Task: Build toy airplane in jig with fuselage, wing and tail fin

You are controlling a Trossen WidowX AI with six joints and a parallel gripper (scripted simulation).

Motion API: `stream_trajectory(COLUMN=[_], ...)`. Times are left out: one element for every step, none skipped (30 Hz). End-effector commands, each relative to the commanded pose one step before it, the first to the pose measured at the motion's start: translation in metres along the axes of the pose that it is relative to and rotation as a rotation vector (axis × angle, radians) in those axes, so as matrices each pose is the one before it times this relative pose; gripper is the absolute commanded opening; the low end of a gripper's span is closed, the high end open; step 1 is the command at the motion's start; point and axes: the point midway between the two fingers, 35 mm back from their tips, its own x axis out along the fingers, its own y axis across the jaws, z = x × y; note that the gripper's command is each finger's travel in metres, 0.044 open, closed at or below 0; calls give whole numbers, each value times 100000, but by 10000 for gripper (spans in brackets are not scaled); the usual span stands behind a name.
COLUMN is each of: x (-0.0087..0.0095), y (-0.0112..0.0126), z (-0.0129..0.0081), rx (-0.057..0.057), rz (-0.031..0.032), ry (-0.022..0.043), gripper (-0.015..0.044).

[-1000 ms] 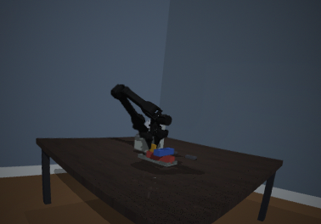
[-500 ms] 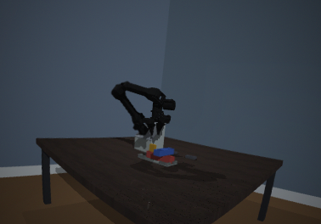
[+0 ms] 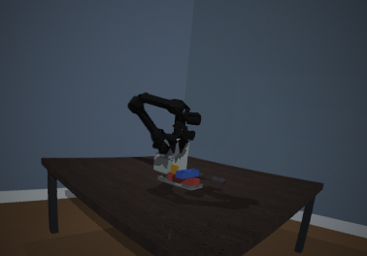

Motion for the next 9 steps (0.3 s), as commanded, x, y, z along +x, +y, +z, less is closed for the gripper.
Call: stream_trajectory(x=[-41, 0, 0, 0, 0, 0, 0, 0, 0], y=[35, 0, -56, 0, 0, 0, 0, 0, 0], z=[-45, 0, 64, 0, 0, 0, 0, 0, 0], rx=[539, 0, 3, 0, 0, 0, 0, 0, 0], rz=[477, 0, -3, 0, 0, 0, 0, 0, 0], ry=[264, 0, -3, 0, 0, 0, 0, 0, 0], gripper=[260, 260, 260, 260, 260, 260, 260, 260, 260])
